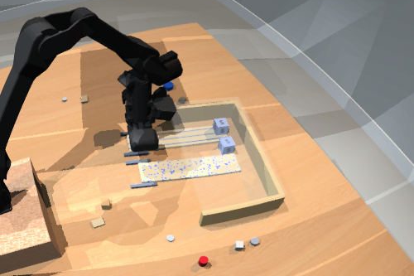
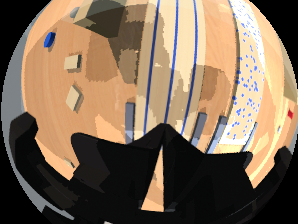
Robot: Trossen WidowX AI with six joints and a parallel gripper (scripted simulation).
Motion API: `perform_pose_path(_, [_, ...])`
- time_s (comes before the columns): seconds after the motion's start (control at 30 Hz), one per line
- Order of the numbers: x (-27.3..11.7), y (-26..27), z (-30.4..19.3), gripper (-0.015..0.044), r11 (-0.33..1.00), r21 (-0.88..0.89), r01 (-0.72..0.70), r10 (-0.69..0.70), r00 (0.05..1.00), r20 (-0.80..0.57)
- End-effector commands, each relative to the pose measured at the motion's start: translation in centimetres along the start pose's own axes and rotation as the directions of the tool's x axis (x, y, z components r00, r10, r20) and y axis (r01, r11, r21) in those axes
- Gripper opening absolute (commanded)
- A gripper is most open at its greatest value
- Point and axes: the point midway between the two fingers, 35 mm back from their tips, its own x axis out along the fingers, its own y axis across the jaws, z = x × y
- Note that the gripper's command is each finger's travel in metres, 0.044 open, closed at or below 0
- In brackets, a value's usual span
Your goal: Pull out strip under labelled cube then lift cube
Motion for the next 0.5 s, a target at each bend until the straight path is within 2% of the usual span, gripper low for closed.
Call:
perform_pose_path(0.0, [0.4,0.0,0.0,0.0000,1.000,0.002,-0.002,0.002,1.000,-0.003])
perform_pose_path(0.47, [0.5,0.0,-1.6,0.0000,1.000,0.002,-0.002,0.002,1.000,-0.005])
